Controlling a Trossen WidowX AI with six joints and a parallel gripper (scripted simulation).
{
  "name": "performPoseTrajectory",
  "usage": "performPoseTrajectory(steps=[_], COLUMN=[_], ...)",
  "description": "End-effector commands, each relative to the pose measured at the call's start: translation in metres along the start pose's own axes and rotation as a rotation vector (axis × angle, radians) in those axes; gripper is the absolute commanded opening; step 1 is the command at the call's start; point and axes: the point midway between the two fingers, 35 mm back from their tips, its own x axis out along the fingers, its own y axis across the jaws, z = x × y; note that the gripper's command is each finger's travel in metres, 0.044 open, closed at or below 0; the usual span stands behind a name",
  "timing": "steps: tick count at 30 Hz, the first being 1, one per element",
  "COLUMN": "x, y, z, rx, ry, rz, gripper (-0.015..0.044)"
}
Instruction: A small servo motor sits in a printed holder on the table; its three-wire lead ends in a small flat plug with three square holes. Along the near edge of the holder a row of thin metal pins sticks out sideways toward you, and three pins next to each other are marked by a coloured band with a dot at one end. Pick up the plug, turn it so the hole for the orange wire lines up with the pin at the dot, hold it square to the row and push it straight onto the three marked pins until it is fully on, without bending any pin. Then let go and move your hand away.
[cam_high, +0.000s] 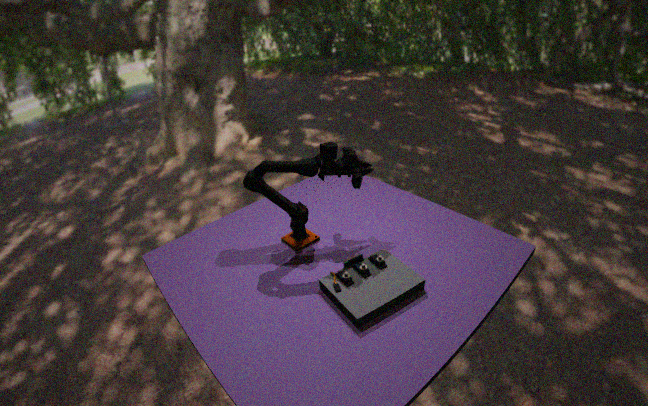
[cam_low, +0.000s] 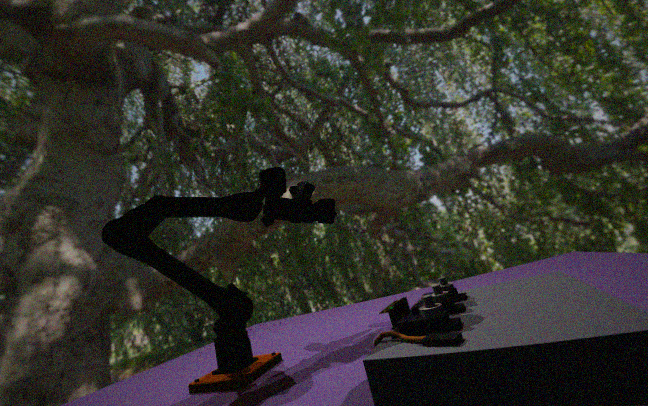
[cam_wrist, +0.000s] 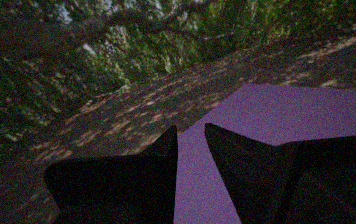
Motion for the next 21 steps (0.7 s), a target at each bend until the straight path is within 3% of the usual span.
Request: performPoseTrajectory(steps=[1,10,21], x=[-0.004,-0.029,-0.085], y=[-0.038,-0.107,-0.182], z=[0.016,0.043,0.071], rx=[-0.033,-0.091,-0.164], ry=[-0.066,-0.175,-0.279], rz=[-0.138,-0.403,-0.742], gripper=[0.0115,0.0115,0.0115])
